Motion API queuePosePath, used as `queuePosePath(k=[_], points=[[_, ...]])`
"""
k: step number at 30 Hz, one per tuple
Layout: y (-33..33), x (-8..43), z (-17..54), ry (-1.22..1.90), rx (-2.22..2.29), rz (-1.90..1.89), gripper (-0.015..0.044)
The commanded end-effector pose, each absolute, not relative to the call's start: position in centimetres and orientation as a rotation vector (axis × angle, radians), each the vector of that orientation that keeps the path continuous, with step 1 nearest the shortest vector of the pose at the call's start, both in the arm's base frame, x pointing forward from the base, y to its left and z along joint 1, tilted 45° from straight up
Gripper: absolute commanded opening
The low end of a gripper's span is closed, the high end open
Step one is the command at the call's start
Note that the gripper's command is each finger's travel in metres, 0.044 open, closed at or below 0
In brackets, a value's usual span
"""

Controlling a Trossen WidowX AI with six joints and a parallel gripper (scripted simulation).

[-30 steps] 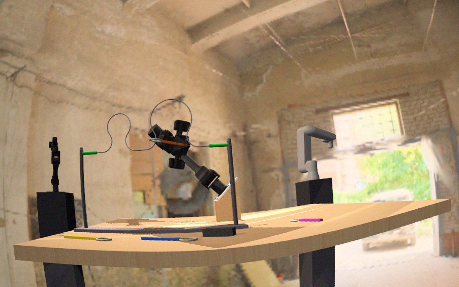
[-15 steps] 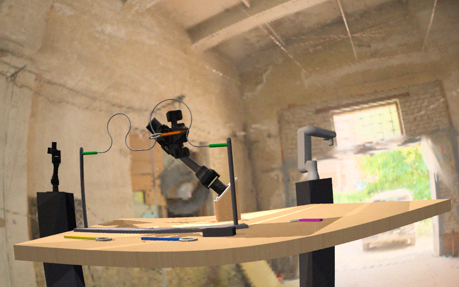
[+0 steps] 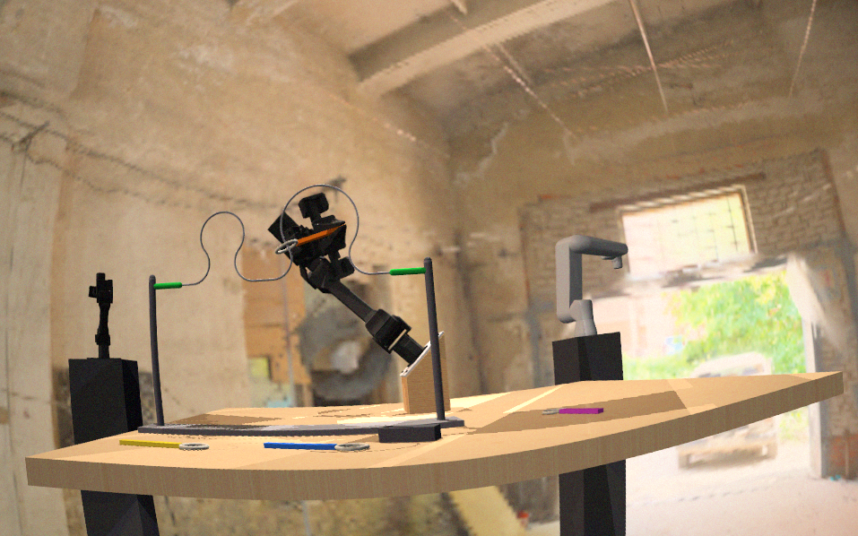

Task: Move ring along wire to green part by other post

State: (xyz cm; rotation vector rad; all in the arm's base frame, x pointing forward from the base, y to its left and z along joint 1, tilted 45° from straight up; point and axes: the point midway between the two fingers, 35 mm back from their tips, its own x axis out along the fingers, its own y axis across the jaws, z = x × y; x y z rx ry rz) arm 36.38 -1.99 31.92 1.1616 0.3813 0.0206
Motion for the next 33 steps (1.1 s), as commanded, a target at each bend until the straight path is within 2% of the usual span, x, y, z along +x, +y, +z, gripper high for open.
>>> queuePosePath(k=[1,33], points=[[-1.64,36.40,32.54,0.385,1.181,0.033,-0.0150],[-1.86,36.37,32.38,0.427,0.877,-0.067,-0.0150]])
